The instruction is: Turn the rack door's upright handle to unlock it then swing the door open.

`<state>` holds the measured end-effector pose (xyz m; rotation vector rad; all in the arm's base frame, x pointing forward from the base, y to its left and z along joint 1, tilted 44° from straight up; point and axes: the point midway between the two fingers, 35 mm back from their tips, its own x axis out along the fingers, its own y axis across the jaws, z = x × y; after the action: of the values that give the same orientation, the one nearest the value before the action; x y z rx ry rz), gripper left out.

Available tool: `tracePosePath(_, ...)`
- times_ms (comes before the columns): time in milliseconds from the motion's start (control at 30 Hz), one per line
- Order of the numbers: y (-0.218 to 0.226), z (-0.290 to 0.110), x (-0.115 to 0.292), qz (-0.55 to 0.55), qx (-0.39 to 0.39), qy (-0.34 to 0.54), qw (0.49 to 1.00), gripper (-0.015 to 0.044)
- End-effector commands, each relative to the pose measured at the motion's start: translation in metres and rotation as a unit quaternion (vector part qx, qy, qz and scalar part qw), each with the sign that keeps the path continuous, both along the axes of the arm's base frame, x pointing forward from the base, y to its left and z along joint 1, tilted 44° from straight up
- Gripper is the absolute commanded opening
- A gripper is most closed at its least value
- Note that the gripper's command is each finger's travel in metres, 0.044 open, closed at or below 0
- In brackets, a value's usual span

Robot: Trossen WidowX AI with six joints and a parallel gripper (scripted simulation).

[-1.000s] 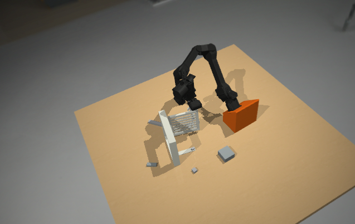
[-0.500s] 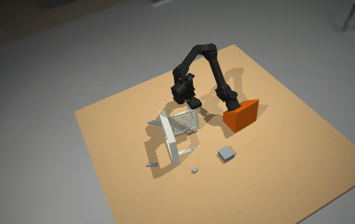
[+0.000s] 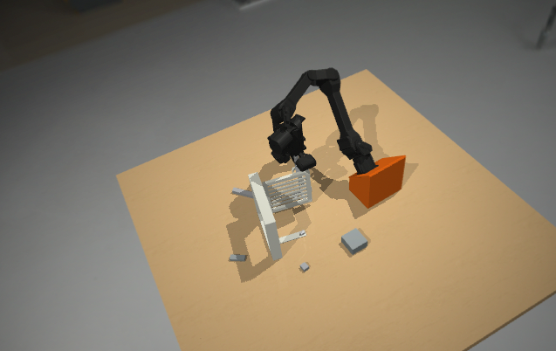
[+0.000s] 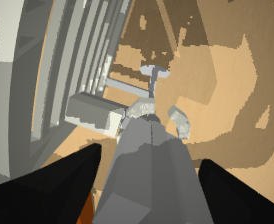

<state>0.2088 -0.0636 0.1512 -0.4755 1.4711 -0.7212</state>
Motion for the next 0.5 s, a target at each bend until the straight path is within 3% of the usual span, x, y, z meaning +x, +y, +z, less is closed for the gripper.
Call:
tracePosePath(0,0.003,0.005,0.001,0.009,0.002,-0.003,1.0,0.0291)
tracePosePath(467,0.019,0.022,0.002,0.043,0.015,-0.014,0.999,0.0291)
